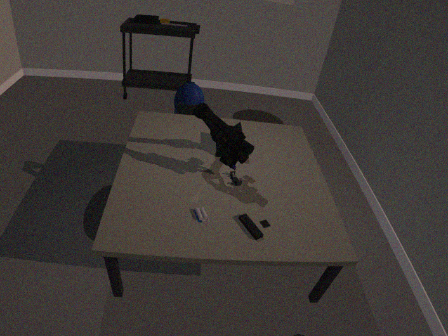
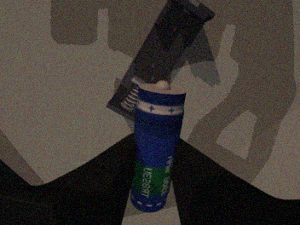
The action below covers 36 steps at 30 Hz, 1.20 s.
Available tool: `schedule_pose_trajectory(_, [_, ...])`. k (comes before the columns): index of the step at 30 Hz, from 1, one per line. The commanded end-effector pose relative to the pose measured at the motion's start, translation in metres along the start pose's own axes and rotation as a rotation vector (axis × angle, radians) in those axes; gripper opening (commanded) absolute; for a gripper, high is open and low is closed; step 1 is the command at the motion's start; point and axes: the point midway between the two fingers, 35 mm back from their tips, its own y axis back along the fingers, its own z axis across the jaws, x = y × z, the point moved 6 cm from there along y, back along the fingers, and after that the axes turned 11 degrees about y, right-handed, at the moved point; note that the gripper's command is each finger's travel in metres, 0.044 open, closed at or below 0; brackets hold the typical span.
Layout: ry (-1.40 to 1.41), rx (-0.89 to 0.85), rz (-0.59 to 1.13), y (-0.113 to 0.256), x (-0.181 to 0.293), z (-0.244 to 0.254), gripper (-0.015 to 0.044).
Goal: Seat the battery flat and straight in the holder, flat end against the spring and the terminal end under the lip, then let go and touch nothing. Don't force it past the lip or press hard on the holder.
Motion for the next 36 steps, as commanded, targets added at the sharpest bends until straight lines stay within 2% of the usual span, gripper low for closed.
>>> schedule_pose_trajectory(1, [-0.213,-0.001,-0.004,0.004,-0.020,-0.005,0.0070])
schedule_pose_trajectory(8, [-0.458,0.002,-0.004,0.007,-0.043,-0.009,0.0070])
schedule_pose_trajectory(17, [-0.450,0.007,-0.009,0.006,-0.042,-0.008,0.0070])
schedule_pose_trajectory(36, [-0.443,0.072,-0.205,-0.028,-0.038,-0.005,0.0070])
